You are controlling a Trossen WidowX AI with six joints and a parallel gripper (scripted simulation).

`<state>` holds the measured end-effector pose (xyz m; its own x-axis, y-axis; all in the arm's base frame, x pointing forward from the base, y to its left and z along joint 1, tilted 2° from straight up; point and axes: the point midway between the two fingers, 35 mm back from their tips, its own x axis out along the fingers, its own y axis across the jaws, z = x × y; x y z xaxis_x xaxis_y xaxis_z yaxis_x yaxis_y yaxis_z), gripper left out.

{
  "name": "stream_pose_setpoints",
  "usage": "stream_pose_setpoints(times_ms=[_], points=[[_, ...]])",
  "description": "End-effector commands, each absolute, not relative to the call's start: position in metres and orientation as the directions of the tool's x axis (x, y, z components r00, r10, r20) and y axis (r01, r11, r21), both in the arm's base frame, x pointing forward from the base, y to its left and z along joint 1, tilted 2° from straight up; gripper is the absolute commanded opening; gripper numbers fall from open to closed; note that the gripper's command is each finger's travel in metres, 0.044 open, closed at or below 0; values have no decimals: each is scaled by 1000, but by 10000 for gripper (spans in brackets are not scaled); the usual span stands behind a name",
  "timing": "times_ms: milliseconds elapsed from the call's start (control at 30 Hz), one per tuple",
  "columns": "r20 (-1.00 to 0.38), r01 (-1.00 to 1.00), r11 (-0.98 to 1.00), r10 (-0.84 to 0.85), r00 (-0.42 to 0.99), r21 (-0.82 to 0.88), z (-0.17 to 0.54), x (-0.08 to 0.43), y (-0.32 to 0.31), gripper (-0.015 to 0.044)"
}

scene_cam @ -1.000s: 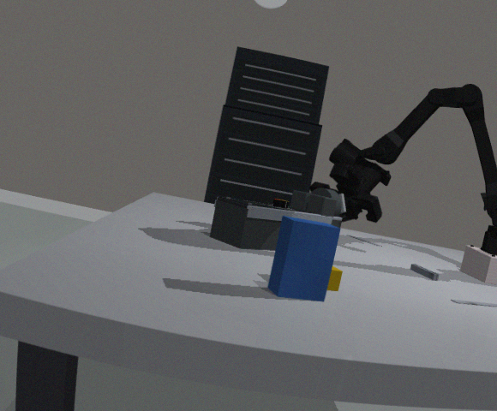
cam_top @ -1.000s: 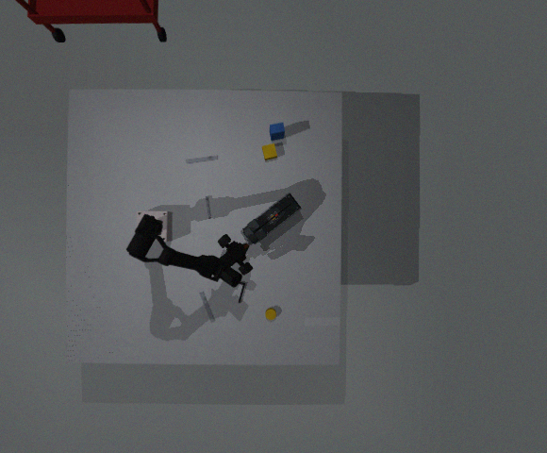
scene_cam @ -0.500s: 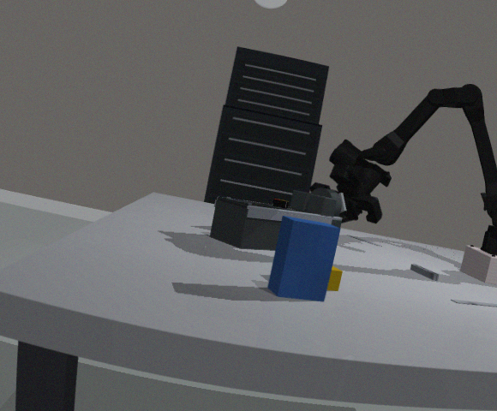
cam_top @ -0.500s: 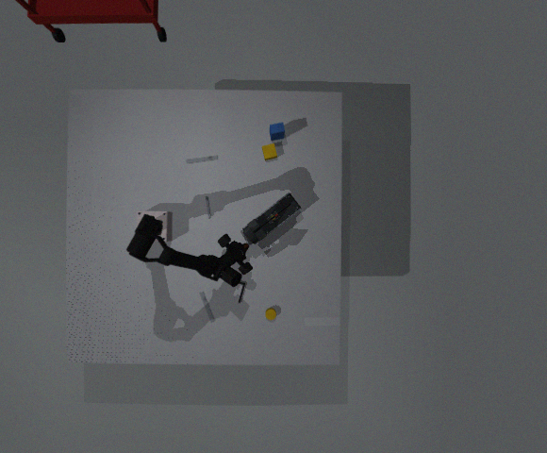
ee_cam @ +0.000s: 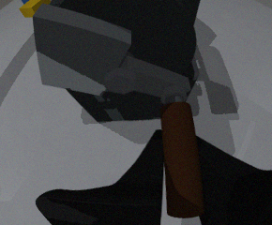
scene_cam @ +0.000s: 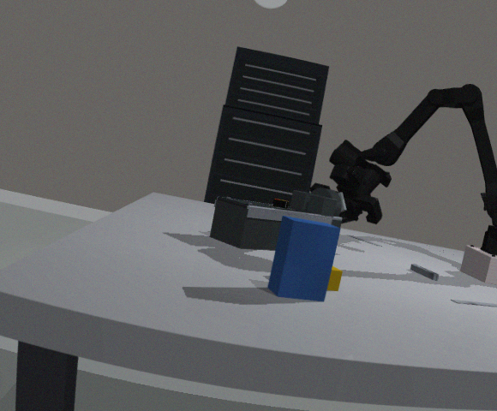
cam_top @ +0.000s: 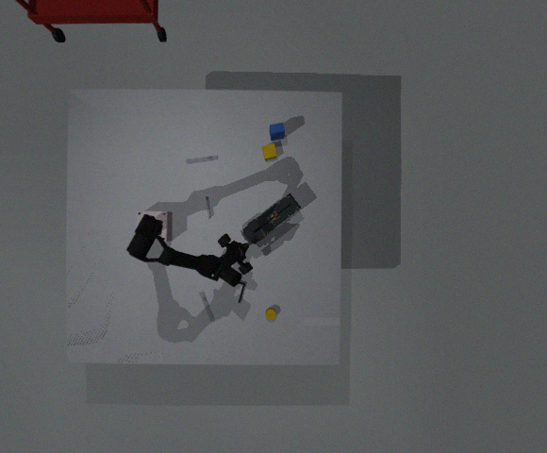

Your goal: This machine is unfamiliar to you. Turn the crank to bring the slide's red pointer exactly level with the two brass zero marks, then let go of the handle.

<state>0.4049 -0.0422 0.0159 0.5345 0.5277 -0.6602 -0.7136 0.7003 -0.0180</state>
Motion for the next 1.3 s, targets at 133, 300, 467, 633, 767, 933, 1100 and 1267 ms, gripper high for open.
stream_pose_setpoints(times_ms=[133, 300, 467, 633, 767, 933, 1100, 1267], points=[[-661, -713, 700, 527, 535, -18, 16, 405, -42, 105], [-661, -713, 700, 527, 535, -18, 16, 405, -42, 236], [-661, -713, 700, 527, 535, -18, 16, 405, -42, 367], [-661, -713, 700, 527, 535, -18, 20, 405, -43, 440], [-660, -714, 700, 528, 535, -18, 44, 405, -44, 440], [-660, -714, 700, 528, 535, -18, 66, 404, -44, 440], [-660, -714, 700, 528, 533, -16, 85, 406, -46, 440], [-663, -713, 701, 529, 530, -11, 125, 406, -48, 440]])
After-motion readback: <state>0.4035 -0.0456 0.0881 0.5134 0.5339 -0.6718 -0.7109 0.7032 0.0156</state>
